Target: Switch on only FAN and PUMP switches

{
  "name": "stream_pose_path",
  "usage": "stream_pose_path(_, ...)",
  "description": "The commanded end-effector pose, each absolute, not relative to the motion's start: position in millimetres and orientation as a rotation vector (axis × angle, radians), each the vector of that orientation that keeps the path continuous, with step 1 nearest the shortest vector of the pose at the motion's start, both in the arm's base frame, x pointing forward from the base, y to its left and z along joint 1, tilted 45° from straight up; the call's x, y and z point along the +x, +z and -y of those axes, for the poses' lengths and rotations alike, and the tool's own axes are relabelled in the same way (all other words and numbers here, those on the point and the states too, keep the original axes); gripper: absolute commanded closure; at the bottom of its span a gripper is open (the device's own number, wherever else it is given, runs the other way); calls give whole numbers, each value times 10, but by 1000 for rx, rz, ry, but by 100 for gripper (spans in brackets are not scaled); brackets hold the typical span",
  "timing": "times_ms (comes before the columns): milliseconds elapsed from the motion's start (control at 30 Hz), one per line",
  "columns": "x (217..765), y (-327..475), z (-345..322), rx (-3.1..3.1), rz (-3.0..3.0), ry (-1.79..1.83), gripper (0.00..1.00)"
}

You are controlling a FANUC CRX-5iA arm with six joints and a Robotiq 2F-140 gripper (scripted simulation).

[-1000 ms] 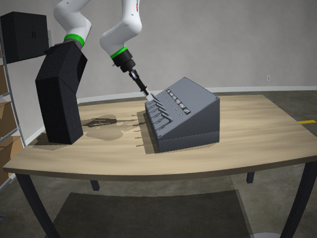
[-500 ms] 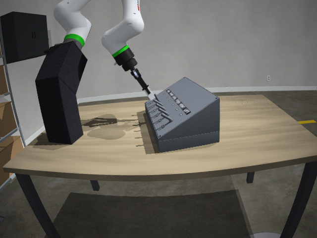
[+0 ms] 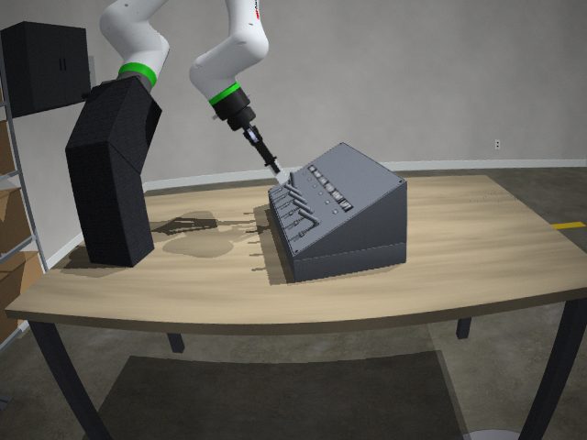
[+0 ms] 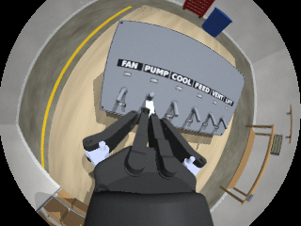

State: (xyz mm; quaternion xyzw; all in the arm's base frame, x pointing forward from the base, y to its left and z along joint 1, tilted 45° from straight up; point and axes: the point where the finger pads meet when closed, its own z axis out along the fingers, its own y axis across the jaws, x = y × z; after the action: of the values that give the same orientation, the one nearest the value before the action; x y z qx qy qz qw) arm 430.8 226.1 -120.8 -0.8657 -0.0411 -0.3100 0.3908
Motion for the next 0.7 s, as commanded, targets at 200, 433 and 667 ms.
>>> stream_pose_path(200,4310,-1207,-2259,-2200,104,-788,100)
stream_pose_path(433,4310,-1207,-2259,-2200,104,-788,100)
stream_pose_path(667,4289,-1222,-2263,-2200,104,-788,100)
